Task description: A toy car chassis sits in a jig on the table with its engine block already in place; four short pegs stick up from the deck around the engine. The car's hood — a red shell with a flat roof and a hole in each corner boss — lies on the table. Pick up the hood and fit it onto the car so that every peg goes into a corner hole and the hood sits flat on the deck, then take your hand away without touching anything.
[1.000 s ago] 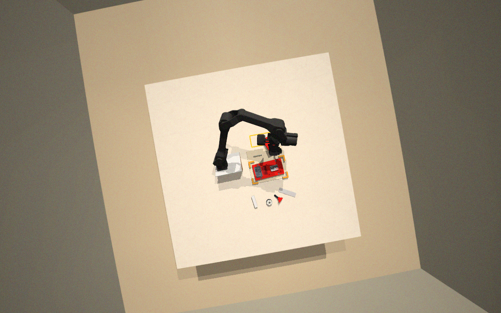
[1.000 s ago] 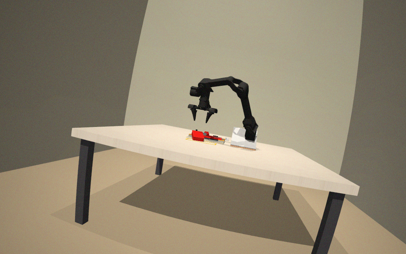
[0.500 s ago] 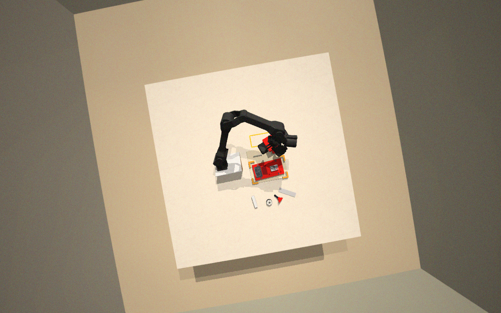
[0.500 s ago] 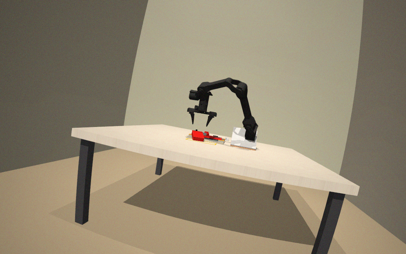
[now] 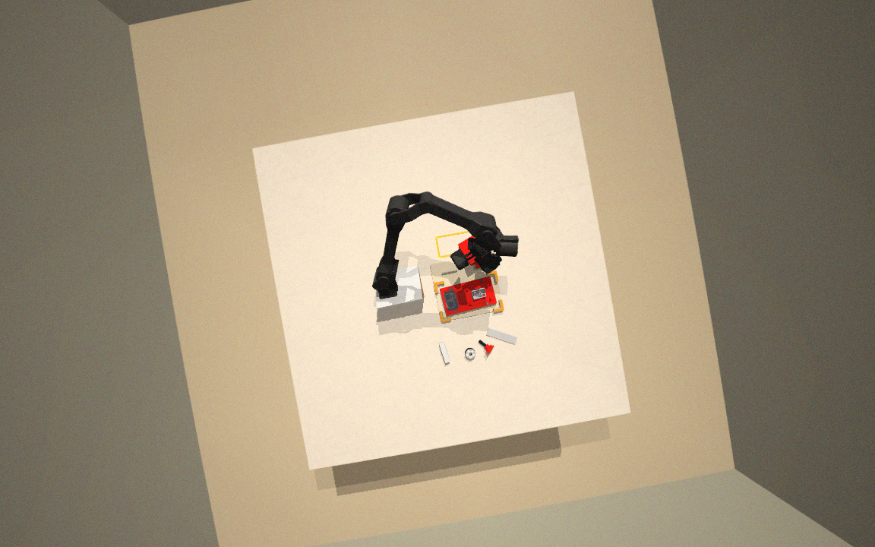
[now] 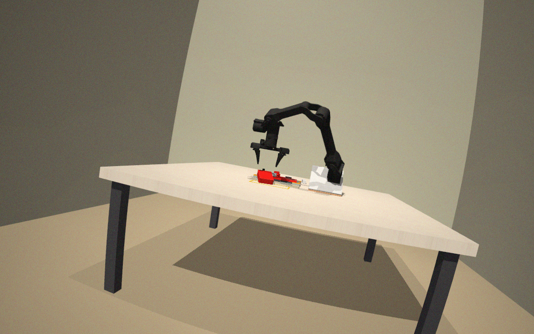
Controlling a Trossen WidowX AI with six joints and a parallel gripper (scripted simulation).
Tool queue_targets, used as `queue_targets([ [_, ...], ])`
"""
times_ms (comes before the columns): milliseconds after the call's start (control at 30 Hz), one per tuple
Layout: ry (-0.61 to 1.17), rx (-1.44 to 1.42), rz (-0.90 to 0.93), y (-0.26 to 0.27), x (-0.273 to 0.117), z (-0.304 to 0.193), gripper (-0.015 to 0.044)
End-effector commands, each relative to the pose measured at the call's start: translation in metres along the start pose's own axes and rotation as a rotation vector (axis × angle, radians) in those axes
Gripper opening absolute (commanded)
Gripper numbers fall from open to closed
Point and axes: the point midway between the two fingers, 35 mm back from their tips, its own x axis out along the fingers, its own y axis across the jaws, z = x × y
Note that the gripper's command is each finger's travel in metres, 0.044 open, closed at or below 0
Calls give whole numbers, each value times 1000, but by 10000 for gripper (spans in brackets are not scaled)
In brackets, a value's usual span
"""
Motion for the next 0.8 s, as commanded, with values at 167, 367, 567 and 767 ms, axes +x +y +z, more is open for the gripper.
queue_targets([
  [167, 4, 4, 0, 0, 8, 0, 440],
  [367, 4, 4, 1, 0, 14, 0, 440],
  [567, 4, 4, 1, 1, 19, 0, 440],
  [767, 4, 4, 1, 1, 25, 0, 440],
])
